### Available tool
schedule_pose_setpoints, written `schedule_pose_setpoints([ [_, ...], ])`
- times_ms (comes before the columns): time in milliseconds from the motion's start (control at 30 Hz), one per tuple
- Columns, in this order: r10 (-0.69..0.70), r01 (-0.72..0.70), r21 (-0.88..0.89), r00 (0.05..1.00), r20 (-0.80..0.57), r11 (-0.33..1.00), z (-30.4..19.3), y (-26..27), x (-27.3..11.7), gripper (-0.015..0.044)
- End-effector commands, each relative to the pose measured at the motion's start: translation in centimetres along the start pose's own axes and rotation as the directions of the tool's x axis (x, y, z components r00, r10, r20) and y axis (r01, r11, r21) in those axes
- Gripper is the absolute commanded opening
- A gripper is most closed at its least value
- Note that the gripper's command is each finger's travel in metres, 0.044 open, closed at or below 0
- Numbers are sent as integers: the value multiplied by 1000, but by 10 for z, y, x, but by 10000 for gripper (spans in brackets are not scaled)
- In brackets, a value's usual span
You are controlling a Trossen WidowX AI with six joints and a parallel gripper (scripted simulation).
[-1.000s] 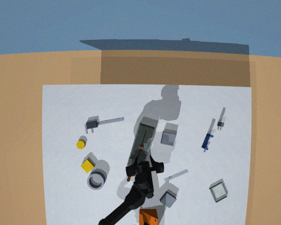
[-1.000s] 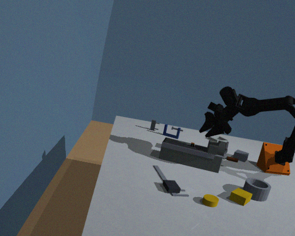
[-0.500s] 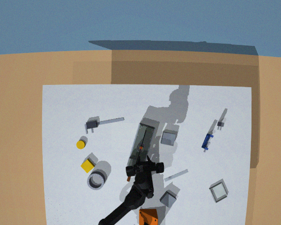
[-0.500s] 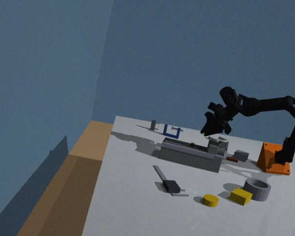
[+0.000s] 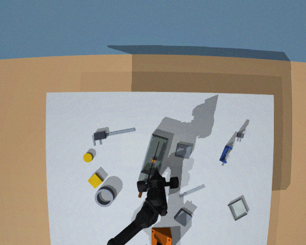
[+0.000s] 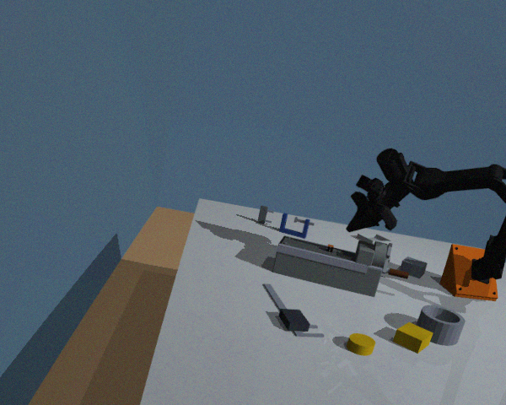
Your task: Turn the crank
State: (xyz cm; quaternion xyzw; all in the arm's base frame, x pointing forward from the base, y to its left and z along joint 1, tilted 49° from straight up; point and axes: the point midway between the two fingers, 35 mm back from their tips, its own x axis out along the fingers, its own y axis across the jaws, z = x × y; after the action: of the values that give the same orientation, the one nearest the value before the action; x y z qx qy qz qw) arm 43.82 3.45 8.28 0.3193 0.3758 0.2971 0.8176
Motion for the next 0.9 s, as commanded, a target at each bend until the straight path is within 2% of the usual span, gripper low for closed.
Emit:
schedule_pose_setpoints([
  [0, 0, 0, 0, 1000, 0, 1000, 0, 0, 0, 0],
  [267, 0, 0, 0, 1000, 0, 1000, 0, 0, 0, 0],
  [800, 0, 0, 0, 1000, 0, 1000, 0, 0, 0, 420],
  [867, 0, 0, 0, 1000, 0, 1000, 0, 0, 0, 440],
])
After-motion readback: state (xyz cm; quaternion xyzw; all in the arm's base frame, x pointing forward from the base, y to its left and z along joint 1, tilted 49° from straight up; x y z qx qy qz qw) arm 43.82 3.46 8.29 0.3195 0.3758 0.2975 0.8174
